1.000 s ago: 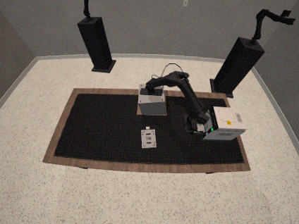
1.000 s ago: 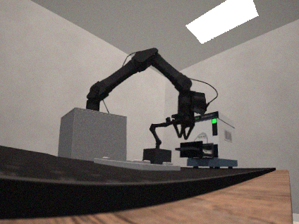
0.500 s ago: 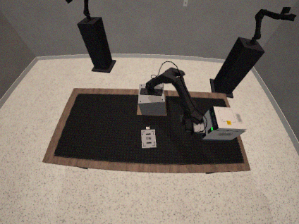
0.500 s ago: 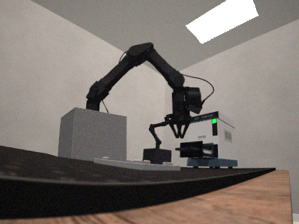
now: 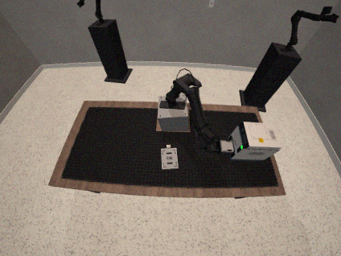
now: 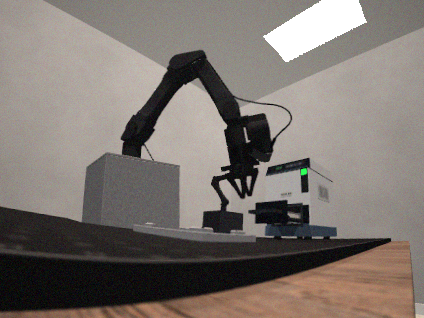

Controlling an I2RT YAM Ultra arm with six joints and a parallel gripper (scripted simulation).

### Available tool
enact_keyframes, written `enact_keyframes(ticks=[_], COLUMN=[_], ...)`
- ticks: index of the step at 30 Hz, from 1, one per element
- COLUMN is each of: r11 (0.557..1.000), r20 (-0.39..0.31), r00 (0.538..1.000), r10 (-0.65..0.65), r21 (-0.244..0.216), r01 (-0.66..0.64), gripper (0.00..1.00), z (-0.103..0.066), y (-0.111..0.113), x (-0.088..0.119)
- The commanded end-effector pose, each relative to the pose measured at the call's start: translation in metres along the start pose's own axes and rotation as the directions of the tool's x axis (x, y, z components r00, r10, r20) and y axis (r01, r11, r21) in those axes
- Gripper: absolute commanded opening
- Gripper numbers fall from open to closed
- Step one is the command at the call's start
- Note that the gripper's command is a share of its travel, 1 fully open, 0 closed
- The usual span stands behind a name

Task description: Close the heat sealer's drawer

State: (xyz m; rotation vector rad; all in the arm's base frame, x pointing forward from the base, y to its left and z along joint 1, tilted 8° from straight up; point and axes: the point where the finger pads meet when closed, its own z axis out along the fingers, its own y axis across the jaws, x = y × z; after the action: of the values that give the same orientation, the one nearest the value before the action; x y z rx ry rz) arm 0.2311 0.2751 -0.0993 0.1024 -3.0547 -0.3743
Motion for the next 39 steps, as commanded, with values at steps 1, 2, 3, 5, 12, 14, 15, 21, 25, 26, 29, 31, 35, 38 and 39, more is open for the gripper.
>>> enact_keyframes(ticks=[1, 2, 3, 5, 12, 14, 15, 21, 25, 26, 29, 31, 35, 38, 39], r11=[0.984, 0.983, 0.982, 0.978, 0.963, 0.954, 0.944, 0.930, 0.911, 0.897, 0.878, 0.872, 0.858, 0.859, 0.859], r20=[0.062, 0.059, 0.064, 0.092, 0.066, 0.066, 0.067, 0.098, 0.037, 0.037, 0.037, 0.050, 0.100, 0.102, 0.101], r00=[0.996, 0.995, 0.995, 0.992, 0.996, 0.996, 0.996, 0.991, 0.998, 0.998, 0.998, 0.996, 0.991, 0.991, 0.991], r10=[-0.072, -0.081, -0.082, -0.083, -0.062, -0.062, -0.062, -0.090, -0.055, -0.055, -0.055, -0.079, -0.090, -0.084, -0.084], r21=[-0.161, -0.161, -0.165, -0.183, -0.258, -0.290, -0.321, -0.347, -0.406, -0.437, -0.474, -0.480, -0.497, -0.498, -0.498], r01=[0.081, 0.090, 0.092, 0.099, 0.077, 0.079, 0.081, 0.118, 0.065, 0.065, 0.066, 0.093, 0.128, 0.123, 0.123], gripper=[0.30, 0.30, 0.30, 0.30, 0.30, 0.30, 0.30, 0.30, 0.30, 0.30, 0.30, 0.30, 0.30, 0.30, 0.30], z=[-0.009, -0.009, -0.010, -0.016, -0.013, -0.013, -0.013, -0.019, -0.005, -0.005, -0.005, -0.007, -0.022, -0.022, -0.022], y=[0.033, 0.036, 0.038, 0.047, 0.019, 0.018, 0.018, 0.036, 0.000, 0.000, 0.000, 0.009, 0.021, 0.019, 0.019], x=[-0.010, -0.007, -0.009, -0.021, -0.013, -0.013, -0.013, -0.022, -0.007, -0.007, -0.007, -0.009, -0.022, -0.024, -0.024])
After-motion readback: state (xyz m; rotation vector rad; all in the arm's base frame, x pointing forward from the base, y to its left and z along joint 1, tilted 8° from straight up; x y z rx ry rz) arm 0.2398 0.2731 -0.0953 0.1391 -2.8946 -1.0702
